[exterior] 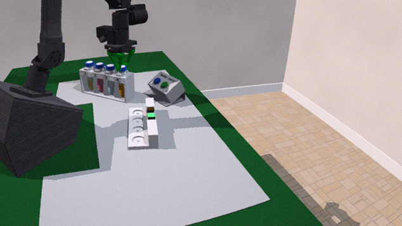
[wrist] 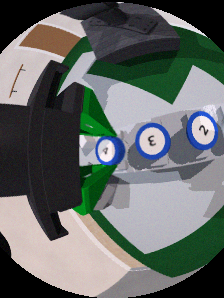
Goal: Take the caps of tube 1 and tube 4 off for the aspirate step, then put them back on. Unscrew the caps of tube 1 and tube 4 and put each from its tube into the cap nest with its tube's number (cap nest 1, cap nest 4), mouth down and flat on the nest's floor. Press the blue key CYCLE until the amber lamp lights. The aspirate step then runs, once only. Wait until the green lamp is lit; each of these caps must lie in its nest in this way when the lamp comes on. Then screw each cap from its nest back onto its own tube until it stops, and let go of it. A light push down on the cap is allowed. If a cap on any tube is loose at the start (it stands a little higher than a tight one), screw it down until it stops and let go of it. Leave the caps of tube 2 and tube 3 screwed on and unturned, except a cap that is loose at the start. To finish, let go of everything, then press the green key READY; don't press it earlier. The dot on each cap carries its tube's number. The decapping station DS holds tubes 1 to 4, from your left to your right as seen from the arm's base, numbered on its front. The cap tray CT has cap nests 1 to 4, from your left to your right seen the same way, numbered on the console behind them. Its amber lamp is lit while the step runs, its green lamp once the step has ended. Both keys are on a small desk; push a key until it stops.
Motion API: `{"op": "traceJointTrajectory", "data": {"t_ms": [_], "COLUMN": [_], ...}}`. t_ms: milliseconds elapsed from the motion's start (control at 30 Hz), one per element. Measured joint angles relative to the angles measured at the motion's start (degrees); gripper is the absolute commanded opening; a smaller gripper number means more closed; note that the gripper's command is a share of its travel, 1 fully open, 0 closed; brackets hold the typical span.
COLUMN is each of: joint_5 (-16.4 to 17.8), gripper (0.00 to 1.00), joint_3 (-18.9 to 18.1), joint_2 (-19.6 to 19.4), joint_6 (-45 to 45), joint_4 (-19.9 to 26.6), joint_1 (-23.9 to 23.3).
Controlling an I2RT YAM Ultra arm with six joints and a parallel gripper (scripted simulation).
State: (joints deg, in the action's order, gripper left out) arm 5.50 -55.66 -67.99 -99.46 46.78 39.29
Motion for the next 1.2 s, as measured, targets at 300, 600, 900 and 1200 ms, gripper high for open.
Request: {"op": "traceJointTrajectory", "data": {"t_ms": [300,600,900,1200], "joint_5": [0.00,0.02,0.04,0.02], "gripper": [0.00,0.00,0.00,0.00], "joint_3": [0.00,0.04,0.09,0.11], "joint_2": [0.00,-0.02,-0.02,-0.04], "joint_6": [17.59,39.30,62.51,84.32], "joint_4": [0.00,-0.04,-0.15,-0.20], "joint_1": [0.00,0.00,0.00,0.00]}}
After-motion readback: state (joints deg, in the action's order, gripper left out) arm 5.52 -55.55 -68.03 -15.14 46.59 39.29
